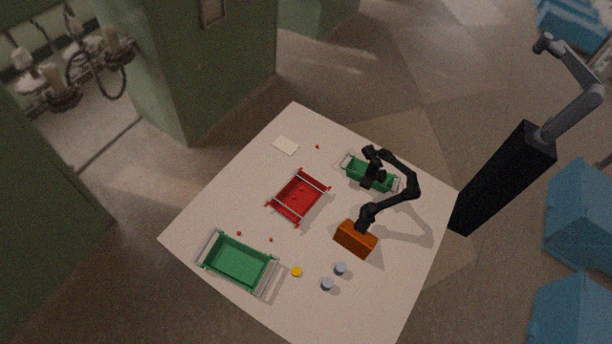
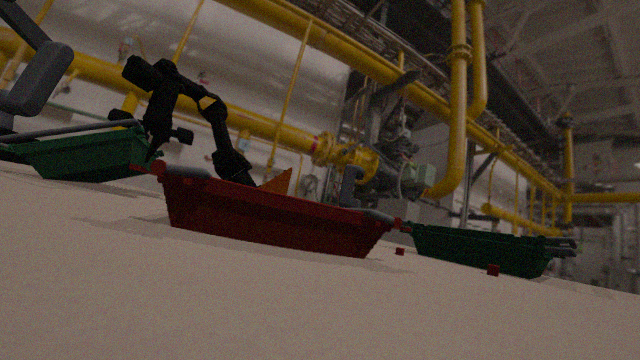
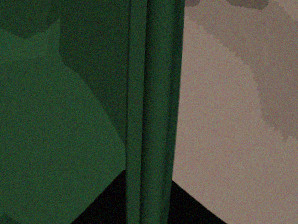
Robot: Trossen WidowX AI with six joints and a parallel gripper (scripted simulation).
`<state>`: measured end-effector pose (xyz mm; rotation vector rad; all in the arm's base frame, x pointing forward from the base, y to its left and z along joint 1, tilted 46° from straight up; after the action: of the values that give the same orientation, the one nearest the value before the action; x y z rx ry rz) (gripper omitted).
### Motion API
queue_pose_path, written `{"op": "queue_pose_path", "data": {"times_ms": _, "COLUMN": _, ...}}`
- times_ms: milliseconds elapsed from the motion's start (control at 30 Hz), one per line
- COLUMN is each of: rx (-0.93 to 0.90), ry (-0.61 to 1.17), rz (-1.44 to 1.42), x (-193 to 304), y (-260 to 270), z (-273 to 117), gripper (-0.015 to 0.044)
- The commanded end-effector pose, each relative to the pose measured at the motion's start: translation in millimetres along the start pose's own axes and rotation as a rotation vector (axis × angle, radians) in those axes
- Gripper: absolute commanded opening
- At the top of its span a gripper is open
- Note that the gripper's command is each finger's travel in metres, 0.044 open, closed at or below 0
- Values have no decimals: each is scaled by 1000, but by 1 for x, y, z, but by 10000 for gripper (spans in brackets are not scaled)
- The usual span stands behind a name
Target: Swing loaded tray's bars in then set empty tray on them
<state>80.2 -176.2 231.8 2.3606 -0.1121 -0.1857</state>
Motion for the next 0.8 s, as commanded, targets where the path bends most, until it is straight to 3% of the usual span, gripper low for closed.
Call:
{"op": "queue_pose_path", "data": {"times_ms": 0, "rx": -21, "ry": 7, "rz": 11, "x": -1, "y": 4, "z": -10, "gripper": 0}}
{"op": "queue_pose_path", "data": {"times_ms": 767, "rx": -20, "ry": 7, "rz": 11, "x": 6, "y": 33, "z": -46, "gripper": 0}}
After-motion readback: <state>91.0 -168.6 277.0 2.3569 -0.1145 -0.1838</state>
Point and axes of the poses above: the point midway between the two fingers, 35 mm back from their tips, its own z axis out along the fingers, its own y axis across the jaws, x = y × z, the point moved 1 cm from there along -z, back along the fingers, and after that the axes turned 1 degree about z, right-handed, at the moved point
